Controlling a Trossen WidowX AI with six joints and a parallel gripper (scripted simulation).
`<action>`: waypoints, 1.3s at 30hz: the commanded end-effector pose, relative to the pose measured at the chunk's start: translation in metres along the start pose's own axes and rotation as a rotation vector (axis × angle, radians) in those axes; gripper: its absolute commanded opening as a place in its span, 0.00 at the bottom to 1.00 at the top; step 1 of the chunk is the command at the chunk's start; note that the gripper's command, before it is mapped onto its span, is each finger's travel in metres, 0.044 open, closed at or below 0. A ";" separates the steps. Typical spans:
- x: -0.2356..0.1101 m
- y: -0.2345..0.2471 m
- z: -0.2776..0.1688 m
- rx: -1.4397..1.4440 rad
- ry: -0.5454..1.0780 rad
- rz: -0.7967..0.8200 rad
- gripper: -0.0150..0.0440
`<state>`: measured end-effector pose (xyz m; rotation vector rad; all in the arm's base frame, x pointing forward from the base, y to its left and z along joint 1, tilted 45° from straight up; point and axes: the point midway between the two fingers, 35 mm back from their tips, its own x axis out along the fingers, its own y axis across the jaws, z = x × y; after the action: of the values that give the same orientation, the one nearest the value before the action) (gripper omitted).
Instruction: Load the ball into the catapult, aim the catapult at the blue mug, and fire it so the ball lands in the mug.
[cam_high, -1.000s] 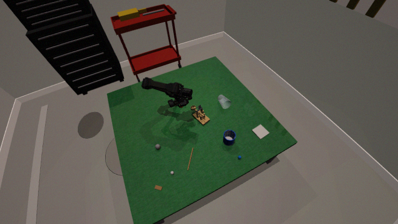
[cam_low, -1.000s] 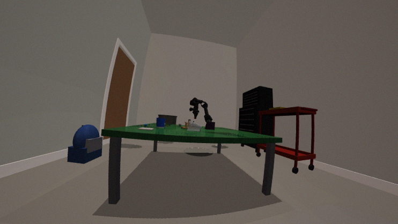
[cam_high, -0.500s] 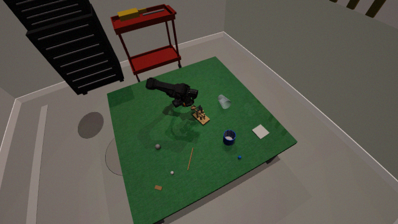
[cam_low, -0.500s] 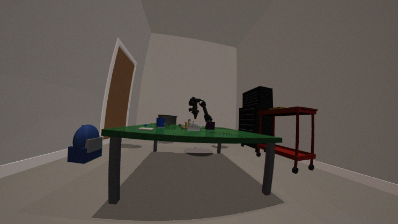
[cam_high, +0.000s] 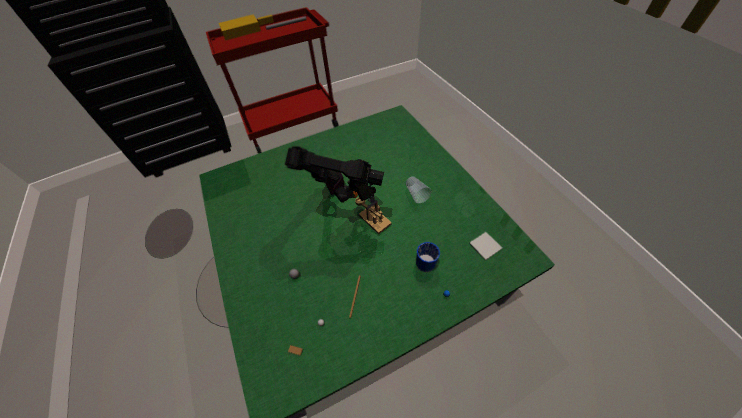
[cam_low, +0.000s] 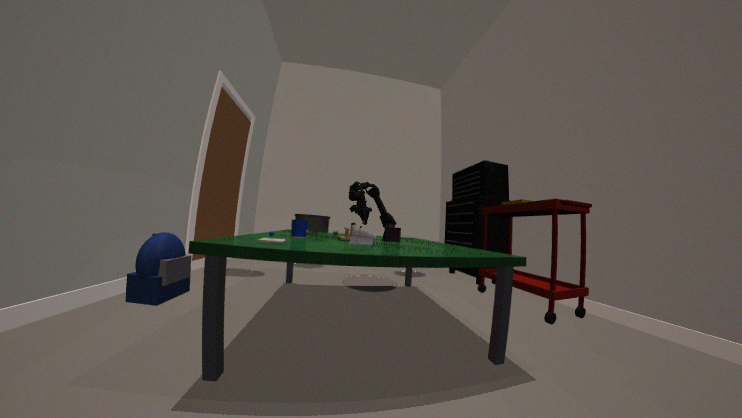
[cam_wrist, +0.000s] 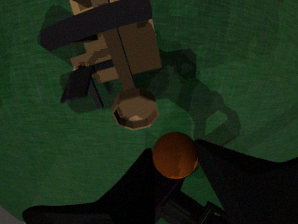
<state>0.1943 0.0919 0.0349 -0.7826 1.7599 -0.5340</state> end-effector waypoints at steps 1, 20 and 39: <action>0.006 0.014 0.004 -0.035 0.047 -0.004 0.25; 0.029 0.028 0.011 -0.064 0.092 -0.009 0.25; 0.036 0.028 0.014 -0.053 0.086 -0.001 0.39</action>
<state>0.1936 0.0847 -0.0129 -0.8099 1.8595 -0.5289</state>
